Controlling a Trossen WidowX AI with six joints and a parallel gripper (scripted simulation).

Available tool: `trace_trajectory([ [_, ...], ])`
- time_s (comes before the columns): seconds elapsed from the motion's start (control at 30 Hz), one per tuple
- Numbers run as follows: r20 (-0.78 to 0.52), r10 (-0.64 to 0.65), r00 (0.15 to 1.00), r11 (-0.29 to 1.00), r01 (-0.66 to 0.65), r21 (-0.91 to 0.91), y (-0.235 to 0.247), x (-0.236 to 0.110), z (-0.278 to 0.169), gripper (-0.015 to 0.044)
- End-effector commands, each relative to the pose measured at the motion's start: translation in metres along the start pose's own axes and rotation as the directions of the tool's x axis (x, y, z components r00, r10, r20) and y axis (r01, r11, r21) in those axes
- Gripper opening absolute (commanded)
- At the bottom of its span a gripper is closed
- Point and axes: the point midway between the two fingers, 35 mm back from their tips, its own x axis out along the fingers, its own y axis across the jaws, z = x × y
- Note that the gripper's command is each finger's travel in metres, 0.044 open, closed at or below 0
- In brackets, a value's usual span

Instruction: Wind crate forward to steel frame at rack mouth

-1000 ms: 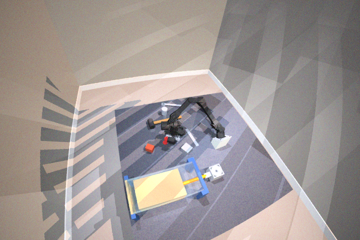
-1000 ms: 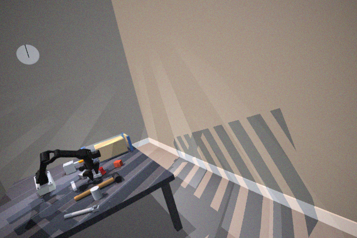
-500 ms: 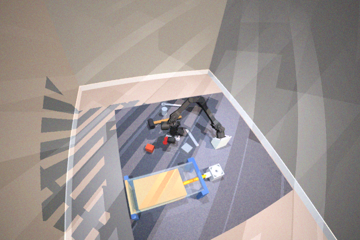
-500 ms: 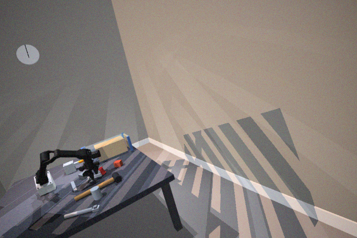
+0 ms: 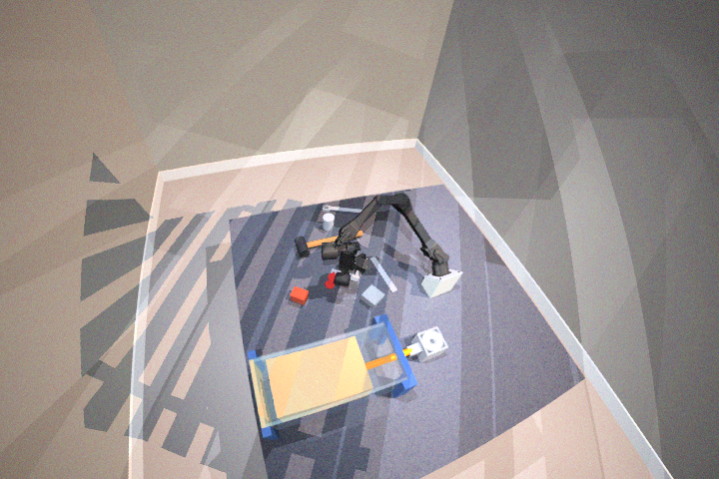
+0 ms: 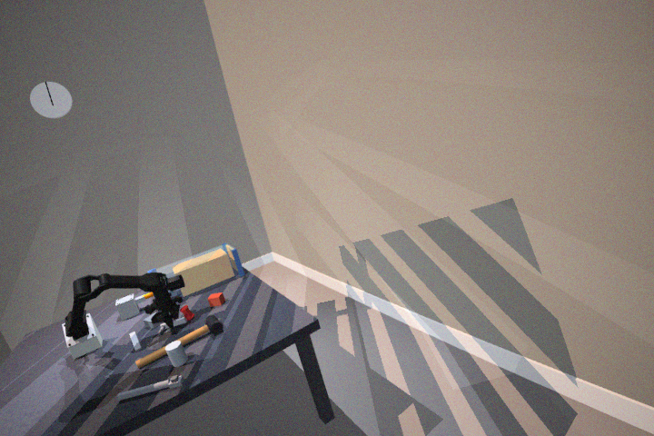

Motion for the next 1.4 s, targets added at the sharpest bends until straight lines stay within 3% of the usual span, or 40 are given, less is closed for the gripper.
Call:
trace_trajectory([
  [0.0, -0.001, 0.000, 1.000, 1.000, 0.000, 0.001, 0.000, -0.001, 0.000, 0.0200],
  [0.83, -0.001, 0.000, 1.000, 1.000, 0.000, 0.001, 0.000, -0.001, 0.000, 0.0033],
  [0.9, -0.001, 0.000, 1.000, 1.000, 0.000, 0.001, 0.000, -0.001, 0.000, 0.0000],
  [1.03, -0.001, -0.001, 1.000, 1.000, 0.001, -0.001, -0.001, -0.004, -0.001, 0.0000],
  [1.17, 0.000, -0.009, 1.000, 1.000, 0.009, -0.022, -0.006, -0.039, -0.005, 0.0000],
  [1.37, -0.009, -0.012, 1.000, 0.997, 0.011, -0.077, -0.005, -0.128, -0.003, 0.0000],
])
